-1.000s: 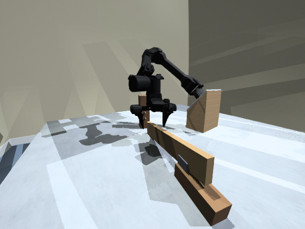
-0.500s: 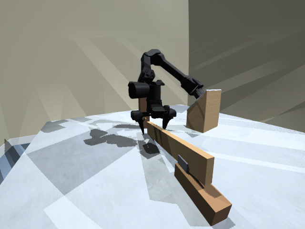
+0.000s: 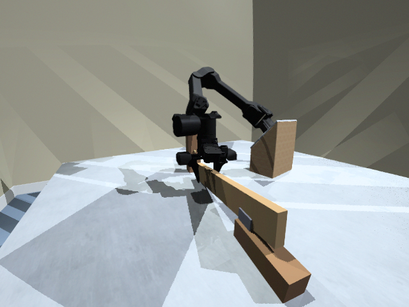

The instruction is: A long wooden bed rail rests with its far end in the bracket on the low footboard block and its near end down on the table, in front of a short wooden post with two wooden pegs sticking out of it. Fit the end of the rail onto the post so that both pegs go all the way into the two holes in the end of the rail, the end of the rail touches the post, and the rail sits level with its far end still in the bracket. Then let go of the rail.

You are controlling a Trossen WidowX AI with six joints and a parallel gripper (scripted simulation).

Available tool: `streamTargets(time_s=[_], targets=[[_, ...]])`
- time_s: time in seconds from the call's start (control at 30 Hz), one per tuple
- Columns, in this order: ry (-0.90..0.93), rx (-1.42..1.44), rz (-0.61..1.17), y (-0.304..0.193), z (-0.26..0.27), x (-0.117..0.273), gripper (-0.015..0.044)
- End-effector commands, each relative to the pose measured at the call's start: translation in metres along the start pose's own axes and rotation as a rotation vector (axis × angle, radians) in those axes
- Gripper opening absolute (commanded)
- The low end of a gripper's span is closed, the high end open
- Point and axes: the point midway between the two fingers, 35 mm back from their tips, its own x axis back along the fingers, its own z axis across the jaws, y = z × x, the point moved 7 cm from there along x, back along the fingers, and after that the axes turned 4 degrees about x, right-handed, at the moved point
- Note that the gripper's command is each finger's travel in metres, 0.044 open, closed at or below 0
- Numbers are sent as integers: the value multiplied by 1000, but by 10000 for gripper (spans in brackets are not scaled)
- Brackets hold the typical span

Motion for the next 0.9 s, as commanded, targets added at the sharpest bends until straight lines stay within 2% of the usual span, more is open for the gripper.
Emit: streamTargets(time_s=[0.0, 0.13, 0.37, 0.87], targets=[[-1, 3, 3, 0, 0, -1, 151], [-1, 3, 3, 0, 0, -1, 46], [-1, 3, 3, 0, 0, -1, 0], [-1, 3, 3, 0, 0, 1, 0]])
